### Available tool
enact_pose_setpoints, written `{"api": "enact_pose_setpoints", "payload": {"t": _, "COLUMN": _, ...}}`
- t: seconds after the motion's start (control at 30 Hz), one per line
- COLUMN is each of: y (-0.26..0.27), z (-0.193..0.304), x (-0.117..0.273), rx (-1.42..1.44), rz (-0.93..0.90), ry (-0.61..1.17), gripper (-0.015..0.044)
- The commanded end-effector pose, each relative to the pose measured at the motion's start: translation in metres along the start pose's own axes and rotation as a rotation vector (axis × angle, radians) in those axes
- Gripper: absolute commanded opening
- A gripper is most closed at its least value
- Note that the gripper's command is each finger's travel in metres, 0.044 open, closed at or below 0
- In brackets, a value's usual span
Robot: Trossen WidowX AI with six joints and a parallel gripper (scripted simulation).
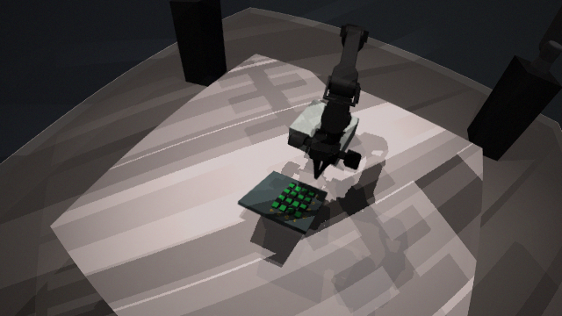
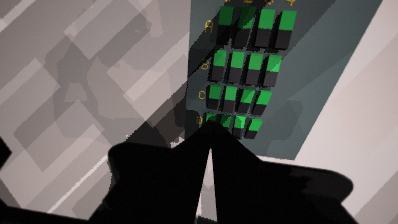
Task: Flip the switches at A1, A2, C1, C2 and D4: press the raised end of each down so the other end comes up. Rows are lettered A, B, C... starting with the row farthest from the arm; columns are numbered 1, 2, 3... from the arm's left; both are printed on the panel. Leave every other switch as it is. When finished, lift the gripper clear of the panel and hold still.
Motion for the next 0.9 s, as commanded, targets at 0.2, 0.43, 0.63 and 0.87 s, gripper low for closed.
{"api": "enact_pose_setpoints", "payload": {"t": 0.2, "y": -0.021, "z": -0.004, "x": 0.003, "rx": -0.003, "rz": 0.009, "ry": 0.006, "gripper": 0.0}}
{"api": "enact_pose_setpoints", "payload": {"t": 0.43, "y": -0.022, "z": 0.0, "x": -0.031, "rx": -0.003, "rz": 0.002, "ry": -0.019, "gripper": 0.0}}
{"api": "enact_pose_setpoints", "payload": {"t": 0.63, "y": -0.022, "z": 0.0, "x": -0.037, "rx": -0.003, "rz": 0.002, "ry": -0.019, "gripper": 0.0}}
{"api": "enact_pose_setpoints", "payload": {"t": 0.87, "y": -0.022, "z": 0.0, "x": -0.043, "rx": -0.003, "rz": 0.002, "ry": -0.019, "gripper": 0.0}}
Point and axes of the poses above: the point midway between the two fingers, 35 mm back from their tips, its own x axis back along the fingers, its own y axis across the jaws, z = x × y, the point moved 8 cm from there along x, back along the fingers, and after that the axes turned 14 degrees about -x, right-handed, at the moved point
